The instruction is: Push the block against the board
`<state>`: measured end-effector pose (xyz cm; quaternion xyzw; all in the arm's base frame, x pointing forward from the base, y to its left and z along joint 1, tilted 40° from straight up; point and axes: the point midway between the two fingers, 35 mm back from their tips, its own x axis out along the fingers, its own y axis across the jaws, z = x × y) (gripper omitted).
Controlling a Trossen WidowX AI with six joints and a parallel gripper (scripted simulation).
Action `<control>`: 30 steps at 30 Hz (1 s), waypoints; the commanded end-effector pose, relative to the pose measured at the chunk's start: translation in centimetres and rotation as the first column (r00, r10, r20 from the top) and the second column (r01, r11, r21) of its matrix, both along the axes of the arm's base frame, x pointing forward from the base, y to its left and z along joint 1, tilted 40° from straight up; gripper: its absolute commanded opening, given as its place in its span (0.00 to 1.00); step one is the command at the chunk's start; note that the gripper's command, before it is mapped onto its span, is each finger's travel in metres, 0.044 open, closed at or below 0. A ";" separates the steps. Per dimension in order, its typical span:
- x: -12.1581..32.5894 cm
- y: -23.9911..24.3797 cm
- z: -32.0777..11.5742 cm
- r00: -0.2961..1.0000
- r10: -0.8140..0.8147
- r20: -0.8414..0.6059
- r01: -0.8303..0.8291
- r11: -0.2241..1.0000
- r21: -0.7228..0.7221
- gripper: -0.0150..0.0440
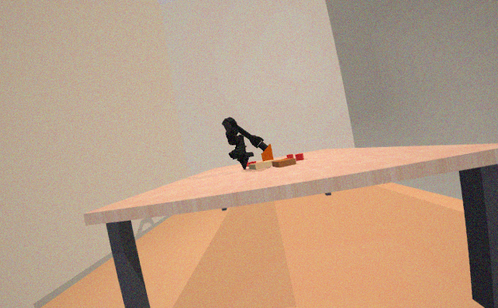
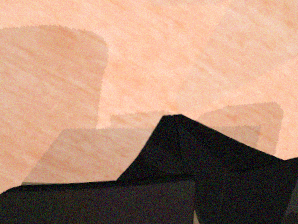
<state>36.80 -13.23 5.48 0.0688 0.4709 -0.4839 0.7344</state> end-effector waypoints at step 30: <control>-1.6 3.8 3.6 1.000 -0.001 -0.001 0.001 1.000 0.004 0.25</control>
